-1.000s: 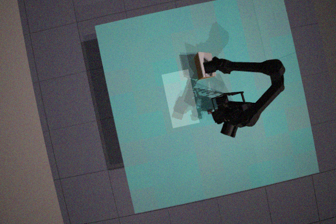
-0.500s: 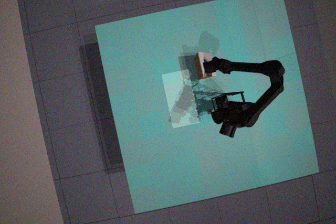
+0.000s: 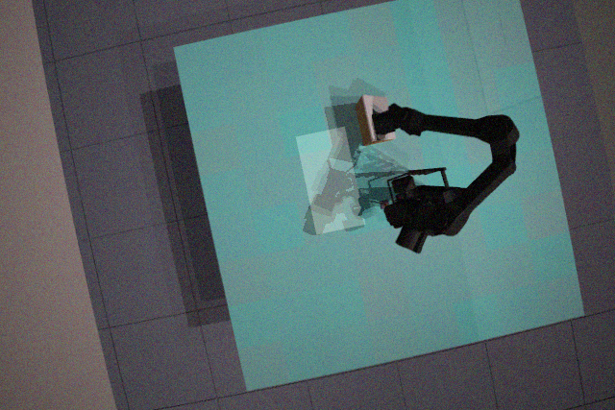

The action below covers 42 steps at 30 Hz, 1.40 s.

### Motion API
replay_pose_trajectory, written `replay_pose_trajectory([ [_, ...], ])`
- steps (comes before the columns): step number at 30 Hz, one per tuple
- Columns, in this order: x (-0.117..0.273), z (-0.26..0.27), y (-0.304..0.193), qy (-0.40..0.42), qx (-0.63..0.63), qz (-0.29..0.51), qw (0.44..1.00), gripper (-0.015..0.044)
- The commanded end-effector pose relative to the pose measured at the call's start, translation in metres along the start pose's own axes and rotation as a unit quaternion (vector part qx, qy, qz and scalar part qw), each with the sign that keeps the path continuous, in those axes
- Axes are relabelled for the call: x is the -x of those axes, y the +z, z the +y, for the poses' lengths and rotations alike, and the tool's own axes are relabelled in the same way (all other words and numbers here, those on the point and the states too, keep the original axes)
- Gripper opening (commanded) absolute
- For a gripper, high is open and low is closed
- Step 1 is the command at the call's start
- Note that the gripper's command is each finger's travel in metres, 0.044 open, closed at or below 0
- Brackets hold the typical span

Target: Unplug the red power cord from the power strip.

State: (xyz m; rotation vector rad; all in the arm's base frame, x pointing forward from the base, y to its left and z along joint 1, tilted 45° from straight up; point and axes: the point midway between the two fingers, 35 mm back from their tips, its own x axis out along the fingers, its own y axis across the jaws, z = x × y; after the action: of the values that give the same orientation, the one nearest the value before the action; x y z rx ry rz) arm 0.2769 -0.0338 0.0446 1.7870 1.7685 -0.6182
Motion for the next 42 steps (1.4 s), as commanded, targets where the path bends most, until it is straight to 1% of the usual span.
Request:
replay_pose_trajectory([
  [1, 0.012, 0.001, 0.034, 0.006, -0.003, -0.039, 0.999, 0.0],
  [15, 0.017, -0.001, 0.056, 0.006, -0.004, -0.038, 0.999, 0.0],
  [16, 0.008, 0.0, 0.039, -0.005, 0.01, -0.036, 0.999, 0.0026],
  [21, 0.008, 0.0, 0.039, -0.005, 0.01, -0.036, 0.999, 0.0157],
  [30, 0.008, 0.0, 0.039, -0.005, 0.01, -0.036, 0.999, 0.016],
  [33, 0.018, 0.0, 0.039, 0.005, -0.003, -0.036, 0.999, 0.016],
  [42, 0.018, 0.0, 0.037, 0.005, -0.005, -0.036, 0.999, 0.016],
])
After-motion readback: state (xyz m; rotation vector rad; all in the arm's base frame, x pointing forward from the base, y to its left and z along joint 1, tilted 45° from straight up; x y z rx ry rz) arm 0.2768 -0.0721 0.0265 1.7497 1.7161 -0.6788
